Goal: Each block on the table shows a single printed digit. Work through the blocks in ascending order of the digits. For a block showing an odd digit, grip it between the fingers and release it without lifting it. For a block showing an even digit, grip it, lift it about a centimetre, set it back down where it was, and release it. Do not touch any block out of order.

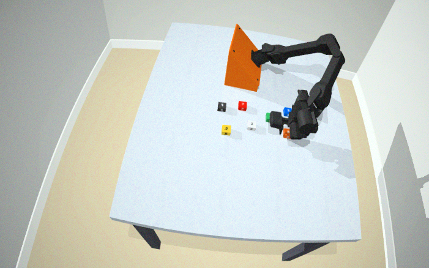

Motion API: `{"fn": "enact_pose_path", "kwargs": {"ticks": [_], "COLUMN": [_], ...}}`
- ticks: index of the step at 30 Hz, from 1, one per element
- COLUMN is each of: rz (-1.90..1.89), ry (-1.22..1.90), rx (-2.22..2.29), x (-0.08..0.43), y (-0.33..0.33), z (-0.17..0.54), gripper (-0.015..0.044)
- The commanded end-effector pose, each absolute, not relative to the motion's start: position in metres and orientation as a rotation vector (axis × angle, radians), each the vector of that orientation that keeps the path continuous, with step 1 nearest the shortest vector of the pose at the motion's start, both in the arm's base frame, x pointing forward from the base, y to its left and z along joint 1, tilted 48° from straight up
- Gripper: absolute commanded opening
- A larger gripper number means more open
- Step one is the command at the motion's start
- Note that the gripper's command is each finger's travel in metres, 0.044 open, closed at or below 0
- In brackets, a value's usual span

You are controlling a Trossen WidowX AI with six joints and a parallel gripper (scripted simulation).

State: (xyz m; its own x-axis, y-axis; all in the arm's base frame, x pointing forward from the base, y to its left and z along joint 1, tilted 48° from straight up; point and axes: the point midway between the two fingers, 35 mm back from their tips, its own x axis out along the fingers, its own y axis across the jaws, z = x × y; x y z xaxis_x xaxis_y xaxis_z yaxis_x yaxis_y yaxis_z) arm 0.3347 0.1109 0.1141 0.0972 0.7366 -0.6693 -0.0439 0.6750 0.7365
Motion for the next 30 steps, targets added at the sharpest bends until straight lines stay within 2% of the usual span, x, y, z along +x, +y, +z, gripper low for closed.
{"fn": "enact_pose_path", "kwargs": {"ticks": [1, 4, 30], "rz": [0.636, 0.636, 0.635], "ry": [1.367, 1.367, 1.367], "rx": [0.640, 0.640, 0.640], "x": [0.3348, 0.3348, 0.3339], "y": [0.1114, 0.1114, 0.1031], "z": [0.1127, 0.1127, 0.1201], "gripper": [0.0190, 0.0120, 0.0120]}}
